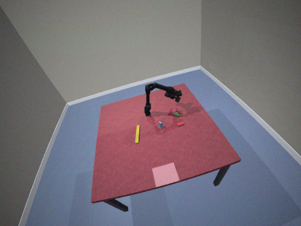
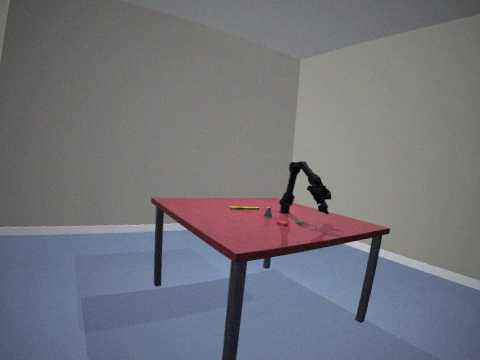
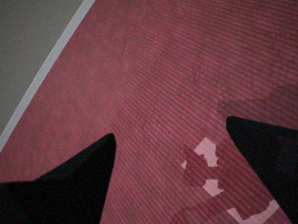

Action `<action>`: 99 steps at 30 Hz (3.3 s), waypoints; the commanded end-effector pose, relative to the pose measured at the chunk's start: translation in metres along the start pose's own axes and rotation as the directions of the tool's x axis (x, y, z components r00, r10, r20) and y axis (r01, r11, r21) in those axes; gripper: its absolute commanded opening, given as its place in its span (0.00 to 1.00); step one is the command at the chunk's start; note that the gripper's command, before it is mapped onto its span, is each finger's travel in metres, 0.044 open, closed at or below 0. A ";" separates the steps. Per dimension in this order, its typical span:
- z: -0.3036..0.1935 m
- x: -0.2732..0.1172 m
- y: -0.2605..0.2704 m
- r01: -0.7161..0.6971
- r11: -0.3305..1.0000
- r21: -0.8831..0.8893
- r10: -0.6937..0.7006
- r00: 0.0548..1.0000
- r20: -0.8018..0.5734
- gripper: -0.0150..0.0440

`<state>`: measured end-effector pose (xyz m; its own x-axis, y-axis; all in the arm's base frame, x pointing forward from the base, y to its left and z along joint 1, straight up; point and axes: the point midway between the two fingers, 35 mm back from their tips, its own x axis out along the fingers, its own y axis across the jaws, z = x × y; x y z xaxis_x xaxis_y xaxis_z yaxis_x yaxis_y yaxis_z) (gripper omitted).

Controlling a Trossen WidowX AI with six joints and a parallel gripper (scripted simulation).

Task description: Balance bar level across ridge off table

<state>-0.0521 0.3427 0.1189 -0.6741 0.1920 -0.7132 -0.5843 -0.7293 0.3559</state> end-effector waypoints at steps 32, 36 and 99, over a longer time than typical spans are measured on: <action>-0.096 -0.109 -0.075 0.305 0.827 0.472 -0.320 0.946 -0.050 0.79; -0.111 -0.124 -0.081 0.336 0.785 0.521 -0.358 0.932 -0.060 0.79; -0.362 -0.287 0.011 0.394 -0.261 0.881 -0.537 0.699 -0.472 0.79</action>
<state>0.2969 0.0601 0.1068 0.0406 0.2393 -0.9701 -0.5641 0.8068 0.1754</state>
